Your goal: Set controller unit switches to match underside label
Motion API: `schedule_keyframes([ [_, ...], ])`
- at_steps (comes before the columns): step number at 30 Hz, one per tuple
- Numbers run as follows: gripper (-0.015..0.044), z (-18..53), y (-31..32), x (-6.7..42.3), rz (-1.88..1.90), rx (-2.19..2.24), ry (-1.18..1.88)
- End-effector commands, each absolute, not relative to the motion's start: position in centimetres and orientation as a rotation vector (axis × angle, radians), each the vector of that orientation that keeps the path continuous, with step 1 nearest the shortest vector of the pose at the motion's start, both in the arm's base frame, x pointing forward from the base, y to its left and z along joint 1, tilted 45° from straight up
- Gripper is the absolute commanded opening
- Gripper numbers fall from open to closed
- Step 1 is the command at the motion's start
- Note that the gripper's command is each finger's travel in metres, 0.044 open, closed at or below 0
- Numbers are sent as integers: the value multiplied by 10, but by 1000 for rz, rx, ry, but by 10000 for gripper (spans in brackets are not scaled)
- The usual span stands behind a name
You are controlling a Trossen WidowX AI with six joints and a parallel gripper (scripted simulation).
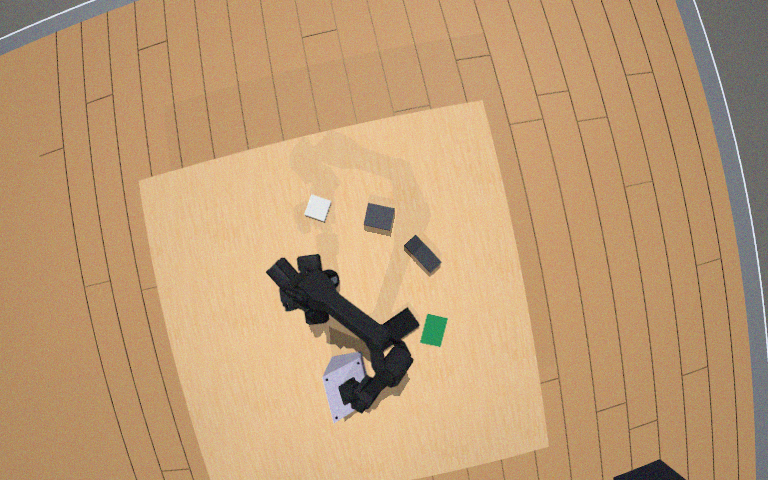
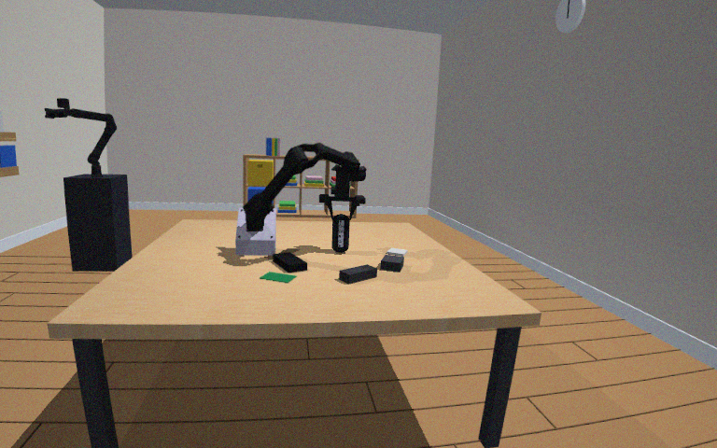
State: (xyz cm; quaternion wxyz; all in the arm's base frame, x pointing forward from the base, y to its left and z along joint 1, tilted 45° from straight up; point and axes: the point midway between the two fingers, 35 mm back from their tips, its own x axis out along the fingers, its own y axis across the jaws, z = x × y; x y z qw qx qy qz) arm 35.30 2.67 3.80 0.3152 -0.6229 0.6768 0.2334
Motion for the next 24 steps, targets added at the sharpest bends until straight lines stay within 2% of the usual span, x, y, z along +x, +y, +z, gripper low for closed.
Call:
schedule_keyframes([
  [1, 336, 41, 19, 352, 610, -1648, 1796],
  [24, 337, 54, 5, 349, 610, -1649, 1797],
])
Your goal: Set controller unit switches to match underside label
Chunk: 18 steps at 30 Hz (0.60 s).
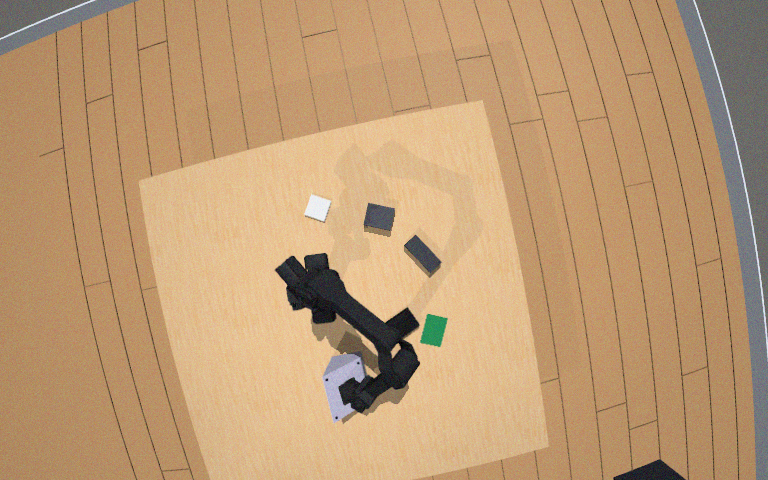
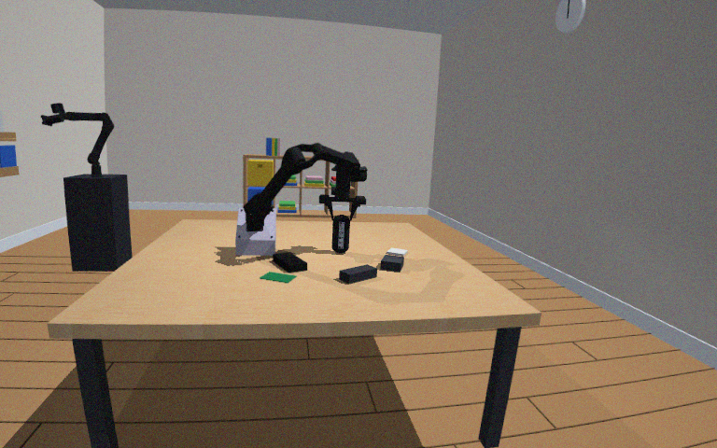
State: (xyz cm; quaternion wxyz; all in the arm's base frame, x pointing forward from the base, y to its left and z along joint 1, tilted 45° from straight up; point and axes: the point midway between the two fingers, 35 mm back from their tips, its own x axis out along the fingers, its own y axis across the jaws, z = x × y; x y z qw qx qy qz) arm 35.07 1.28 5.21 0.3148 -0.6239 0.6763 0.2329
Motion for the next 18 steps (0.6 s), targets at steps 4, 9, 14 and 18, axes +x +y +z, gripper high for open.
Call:
schedule_keyframes([
  [4, 338, 56, 3, 349, 610, -1649, 1797],
  [9, 338, 59, 0, 348, 610, -1649, 1797],
  [14, 338, 61, -4, 348, 609, -1649, 1797],
  [18, 338, 63, -6, 347, 609, -1649, 1797],
])
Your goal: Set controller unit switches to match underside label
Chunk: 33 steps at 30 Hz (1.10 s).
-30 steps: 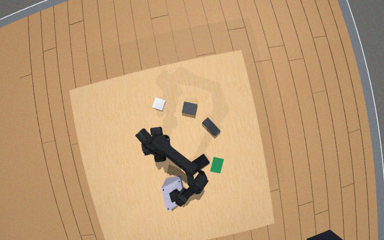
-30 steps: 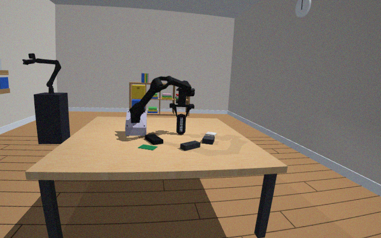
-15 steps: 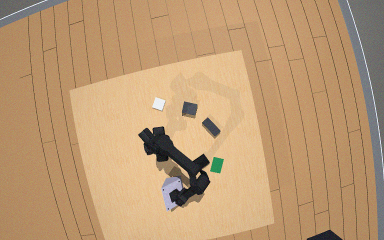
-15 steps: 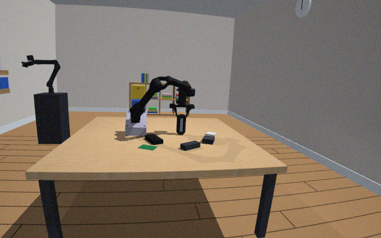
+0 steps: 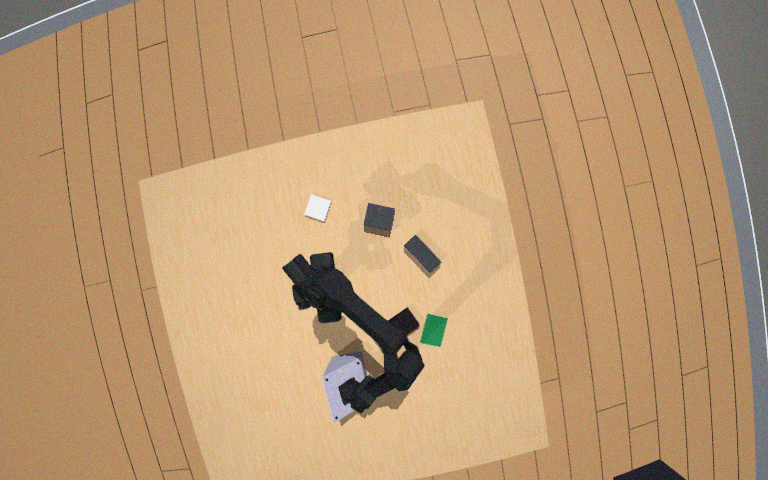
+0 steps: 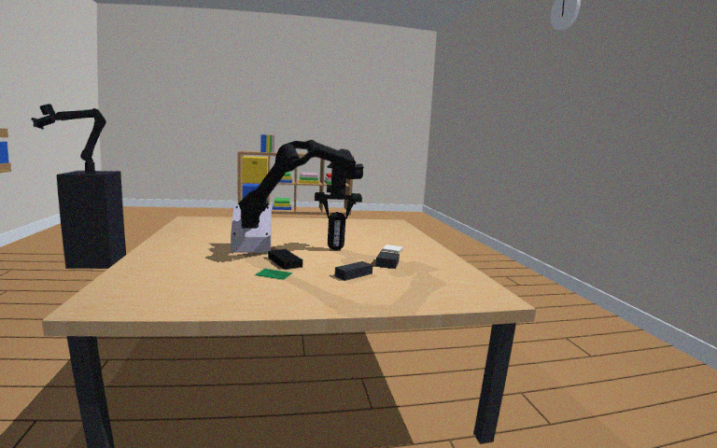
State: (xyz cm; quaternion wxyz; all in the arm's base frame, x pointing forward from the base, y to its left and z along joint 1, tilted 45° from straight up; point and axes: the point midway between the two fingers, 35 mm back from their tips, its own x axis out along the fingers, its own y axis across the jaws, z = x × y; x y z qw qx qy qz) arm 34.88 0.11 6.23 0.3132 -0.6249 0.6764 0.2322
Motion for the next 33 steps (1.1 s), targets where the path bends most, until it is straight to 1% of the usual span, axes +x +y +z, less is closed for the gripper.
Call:
schedule_keyframes([
  [1, 338, 64, -7, 347, 609, -1649, 1797],
  [33, 338, 77, -29, 344, 609, -1650, 1798],
])
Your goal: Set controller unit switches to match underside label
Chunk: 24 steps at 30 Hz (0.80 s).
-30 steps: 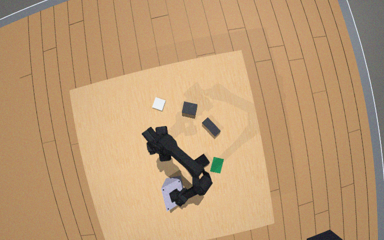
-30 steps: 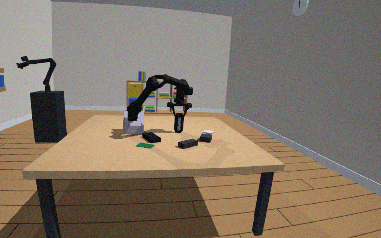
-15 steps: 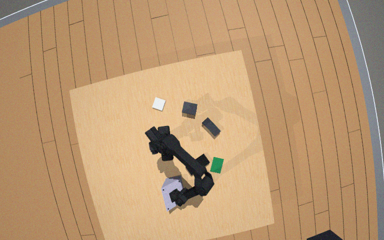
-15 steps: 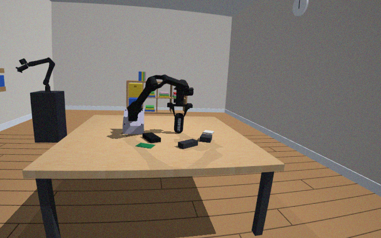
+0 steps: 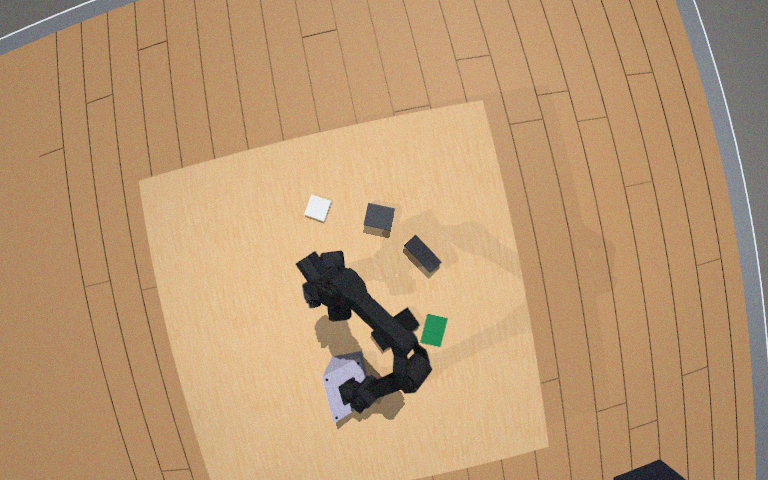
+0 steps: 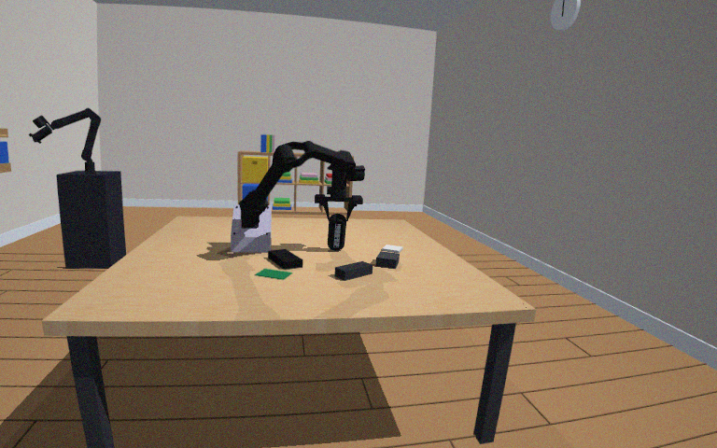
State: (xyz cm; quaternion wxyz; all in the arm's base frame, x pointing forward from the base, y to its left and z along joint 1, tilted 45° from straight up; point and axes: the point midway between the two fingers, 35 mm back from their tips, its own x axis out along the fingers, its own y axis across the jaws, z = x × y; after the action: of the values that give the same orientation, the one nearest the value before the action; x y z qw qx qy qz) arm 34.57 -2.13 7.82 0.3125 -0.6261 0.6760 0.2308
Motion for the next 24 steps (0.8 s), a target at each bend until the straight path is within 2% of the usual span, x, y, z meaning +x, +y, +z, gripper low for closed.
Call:
schedule_keyframes([
  [1, 338, 78, -29, 344, 609, -1650, 1798],
  [24, 338, 86, -46, 341, 608, -1650, 1799],
])
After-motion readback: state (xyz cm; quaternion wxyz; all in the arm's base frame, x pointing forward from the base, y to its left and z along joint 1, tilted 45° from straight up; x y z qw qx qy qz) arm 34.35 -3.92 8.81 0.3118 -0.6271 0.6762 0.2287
